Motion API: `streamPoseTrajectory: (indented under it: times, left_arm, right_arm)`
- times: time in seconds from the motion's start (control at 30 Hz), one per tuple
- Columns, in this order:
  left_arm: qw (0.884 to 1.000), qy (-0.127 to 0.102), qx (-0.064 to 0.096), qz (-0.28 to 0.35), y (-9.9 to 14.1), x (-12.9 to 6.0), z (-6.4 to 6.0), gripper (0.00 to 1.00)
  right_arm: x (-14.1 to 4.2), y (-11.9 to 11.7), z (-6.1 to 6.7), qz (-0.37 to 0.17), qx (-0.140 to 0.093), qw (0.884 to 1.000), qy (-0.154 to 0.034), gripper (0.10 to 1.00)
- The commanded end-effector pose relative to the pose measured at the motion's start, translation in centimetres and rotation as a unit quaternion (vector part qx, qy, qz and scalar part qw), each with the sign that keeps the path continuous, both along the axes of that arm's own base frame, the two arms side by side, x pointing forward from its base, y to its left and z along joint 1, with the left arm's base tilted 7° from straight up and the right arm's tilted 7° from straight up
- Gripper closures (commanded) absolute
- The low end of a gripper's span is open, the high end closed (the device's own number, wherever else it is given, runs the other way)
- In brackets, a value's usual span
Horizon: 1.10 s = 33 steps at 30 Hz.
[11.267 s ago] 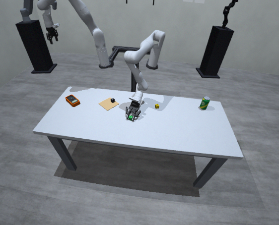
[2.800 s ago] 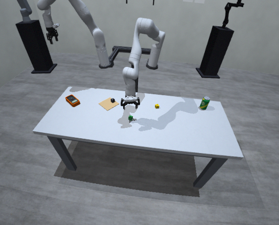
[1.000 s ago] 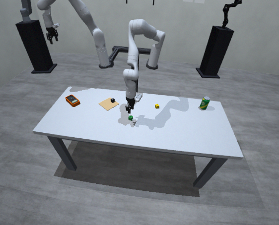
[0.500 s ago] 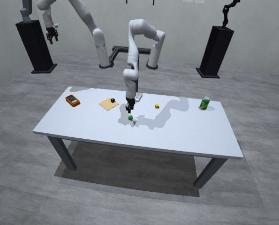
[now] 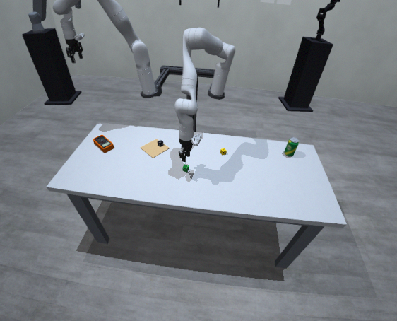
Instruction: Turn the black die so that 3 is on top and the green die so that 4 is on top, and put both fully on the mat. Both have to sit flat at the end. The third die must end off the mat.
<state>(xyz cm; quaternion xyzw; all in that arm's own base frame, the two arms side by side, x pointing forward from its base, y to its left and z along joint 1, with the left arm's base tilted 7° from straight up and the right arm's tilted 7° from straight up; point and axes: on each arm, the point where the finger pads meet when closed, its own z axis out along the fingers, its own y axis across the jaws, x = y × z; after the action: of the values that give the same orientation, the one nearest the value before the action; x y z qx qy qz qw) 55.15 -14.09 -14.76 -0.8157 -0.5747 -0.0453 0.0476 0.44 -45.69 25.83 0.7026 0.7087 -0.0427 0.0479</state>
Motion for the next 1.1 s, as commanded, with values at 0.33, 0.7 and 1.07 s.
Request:
streamPoseTrajectory:
  times: [0.33, 0.7, 1.07]
  left_arm:
    - [1.0, 0.0, -0.001, 0.0, 0.0, 0.1, -0.9, 0.485]
    - [1.0, 0.0, -0.001, 0.0, 0.2, 0.1, -2.2, 0.485]
    - [1.0, 0.0, -0.001, 0.0, 0.4, 0.1, -3.8, 0.485]
  right_arm:
    - [0.0, 0.0, 0.1, 0.0, -0.001, 1.0, 0.0, 0.099]
    - [0.0, 0.0, 0.1, 0.0, -0.001, 1.0, 0.0, 0.099]
    - [0.0, 0.0, 0.1, 0.0, -0.001, 1.0, 0.0, 0.099]
